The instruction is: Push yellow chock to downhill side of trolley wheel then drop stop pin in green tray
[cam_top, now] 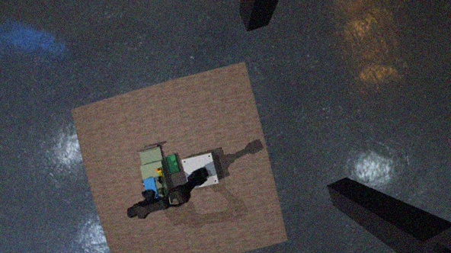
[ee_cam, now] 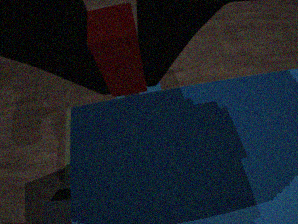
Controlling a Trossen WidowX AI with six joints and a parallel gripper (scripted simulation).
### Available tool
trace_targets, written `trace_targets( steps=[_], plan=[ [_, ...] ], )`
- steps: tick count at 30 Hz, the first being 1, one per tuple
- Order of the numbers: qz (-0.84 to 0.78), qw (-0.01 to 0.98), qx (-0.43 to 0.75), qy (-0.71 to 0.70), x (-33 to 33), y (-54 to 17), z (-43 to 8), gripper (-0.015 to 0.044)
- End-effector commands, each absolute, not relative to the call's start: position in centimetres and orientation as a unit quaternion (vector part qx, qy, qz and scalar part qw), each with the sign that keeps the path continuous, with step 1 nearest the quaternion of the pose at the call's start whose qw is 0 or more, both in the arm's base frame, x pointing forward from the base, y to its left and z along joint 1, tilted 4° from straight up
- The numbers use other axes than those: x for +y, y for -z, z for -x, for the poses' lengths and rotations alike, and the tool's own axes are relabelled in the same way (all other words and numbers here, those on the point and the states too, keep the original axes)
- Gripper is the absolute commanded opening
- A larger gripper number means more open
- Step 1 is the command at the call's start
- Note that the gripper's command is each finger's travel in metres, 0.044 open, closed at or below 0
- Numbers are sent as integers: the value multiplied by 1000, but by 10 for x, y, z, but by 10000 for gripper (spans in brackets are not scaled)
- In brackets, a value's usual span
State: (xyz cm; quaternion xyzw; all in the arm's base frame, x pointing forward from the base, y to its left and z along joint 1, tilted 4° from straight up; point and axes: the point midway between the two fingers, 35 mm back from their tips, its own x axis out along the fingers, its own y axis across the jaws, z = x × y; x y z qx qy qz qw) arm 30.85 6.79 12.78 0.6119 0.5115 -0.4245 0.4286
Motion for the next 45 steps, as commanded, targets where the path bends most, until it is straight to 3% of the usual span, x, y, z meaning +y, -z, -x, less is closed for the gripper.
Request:
trace_targets(
  steps=[1,45],
  plan=[
    [-614,430,511,421,68,-133,-308,0],
    [-614,430,511,422,65,-154,-306,0]
  ],
)
